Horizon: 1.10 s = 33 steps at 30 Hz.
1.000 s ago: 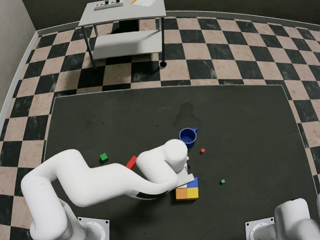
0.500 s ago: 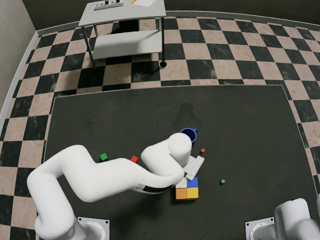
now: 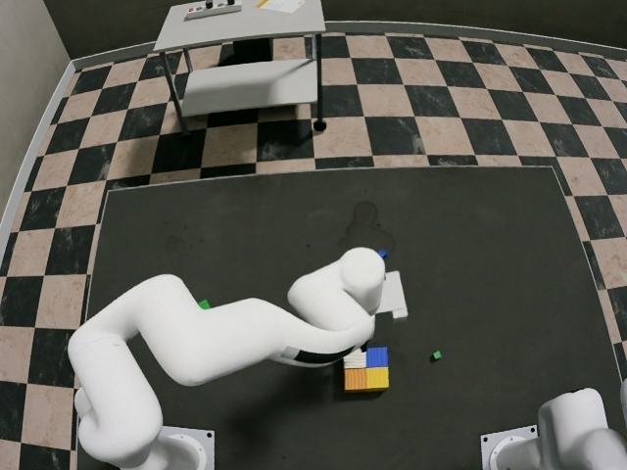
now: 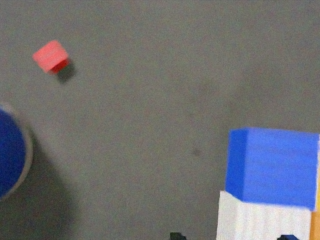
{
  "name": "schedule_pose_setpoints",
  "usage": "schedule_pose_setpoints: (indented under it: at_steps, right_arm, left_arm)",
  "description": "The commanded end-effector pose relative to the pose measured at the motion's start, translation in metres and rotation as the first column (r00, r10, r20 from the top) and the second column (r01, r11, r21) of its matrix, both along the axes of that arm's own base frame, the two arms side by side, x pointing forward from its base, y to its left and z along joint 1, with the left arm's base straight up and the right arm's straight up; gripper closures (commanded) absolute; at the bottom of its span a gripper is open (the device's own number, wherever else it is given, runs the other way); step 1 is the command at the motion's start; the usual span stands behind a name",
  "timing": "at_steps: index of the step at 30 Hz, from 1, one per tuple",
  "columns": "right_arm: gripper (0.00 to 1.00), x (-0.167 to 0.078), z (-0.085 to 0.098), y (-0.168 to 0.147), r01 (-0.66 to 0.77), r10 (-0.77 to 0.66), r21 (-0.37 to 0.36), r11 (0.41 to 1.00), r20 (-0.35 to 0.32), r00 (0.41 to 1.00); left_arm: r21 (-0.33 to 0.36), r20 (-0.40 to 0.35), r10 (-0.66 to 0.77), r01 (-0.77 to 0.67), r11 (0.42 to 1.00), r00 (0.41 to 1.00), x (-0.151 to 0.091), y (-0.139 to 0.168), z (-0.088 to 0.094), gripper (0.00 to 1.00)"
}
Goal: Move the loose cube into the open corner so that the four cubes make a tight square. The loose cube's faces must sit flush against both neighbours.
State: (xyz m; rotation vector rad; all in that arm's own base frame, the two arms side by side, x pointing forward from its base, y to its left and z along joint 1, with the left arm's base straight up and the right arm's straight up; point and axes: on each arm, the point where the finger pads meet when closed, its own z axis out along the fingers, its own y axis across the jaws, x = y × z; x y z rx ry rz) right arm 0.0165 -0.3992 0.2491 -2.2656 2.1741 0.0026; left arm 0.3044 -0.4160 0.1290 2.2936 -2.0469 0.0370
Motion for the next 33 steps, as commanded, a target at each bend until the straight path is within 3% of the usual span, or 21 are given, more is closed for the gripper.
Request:
schedule_pose_setpoints:
  at_steps: [1, 5, 7, 8, 13, 22, 24, 25, 27, 28, 33]
  right_arm:
    - [0.00, 0.000, 0.001, 0.000, 0.000, 0.000, -0.002, 1.000, 0.000, 1.000]
    - [0.00, 0.000, 0.001, 0.000, 0.000, 0.000, -0.002, 1.000, 0.000, 1.000]
    - [0.00, 0.000, 0.001, 0.000, 0.000, 0.000, -0.002, 1.000, 0.000, 1.000]
    - [0.00, 0.000, 0.001, 0.000, 0.000, 0.000, -0.002, 1.000, 0.000, 1.000]
    - [0.00, 0.000, 0.001, 0.000, 0.000, 0.000, -0.002, 1.000, 0.000, 1.000]
    - [0.00, 0.000, 0.001, 0.000, 0.000, 0.000, -0.002, 1.000, 0.000, 1.000]
    - [0.00, 0.000, 0.001, 0.000, 0.000, 0.000, -0.002, 1.000, 0.000, 1.000]
    - [0.00, 0.000, 0.001, 0.000, 0.000, 0.000, -0.002, 1.000, 0.000, 1.000]
    - [0.00, 0.000, 0.001, 0.000, 0.000, 0.000, -0.002, 1.000, 0.000, 1.000]
    - [0.00, 0.000, 0.001, 0.000, 0.000, 0.000, -0.002, 1.000, 0.000, 1.000]
    - [0.00, 0.000, 0.001, 0.000, 0.000, 0.000, -0.002, 1.000, 0.000, 1.000]
  left_arm:
    - [0.019, 0.002, 0.275, -0.275, 0.961, 0.961, 0.008, -0.009, 0.000, 0.52]
    - [0.019, -0.009, 0.451, -0.451, 0.892, 0.892, 0.011, -0.014, 0.000, 0.52]
    - [0.019, -0.009, 0.451, -0.451, 0.892, 0.892, 0.011, -0.014, 0.000, 0.52]
    - [0.024, -0.015, 0.571, -0.571, 0.821, 0.821, 0.012, -0.015, 0.000, 0.52]
    - [0.031, -0.023, 0.722, -0.721, 0.692, 0.692, 0.015, -0.018, -0.001, 0.52]
    - [0.058, -0.013, 0.941, -0.940, 0.337, 0.337, 0.017, -0.020, -0.001, 0.52]
    - [0.058, -0.013, 0.941, -0.940, 0.337, 0.337, 0.017, -0.020, -0.001, 0.52]
    - [0.063, 0.005, 0.978, -0.976, 0.208, 0.209, 0.017, -0.020, -0.001, 0.52]
    - [0.064, 0.018, 0.990, -0.988, 0.141, 0.142, 0.017, -0.020, -0.001, 0.52]
    - [0.064, 0.025, 0.993, -0.991, 0.115, 0.116, 0.017, -0.020, -0.001, 0.52]
    - [0.064, 0.025, 0.993, -0.991, 0.115, 0.116, 0.017, -0.020, -0.001, 0.52]
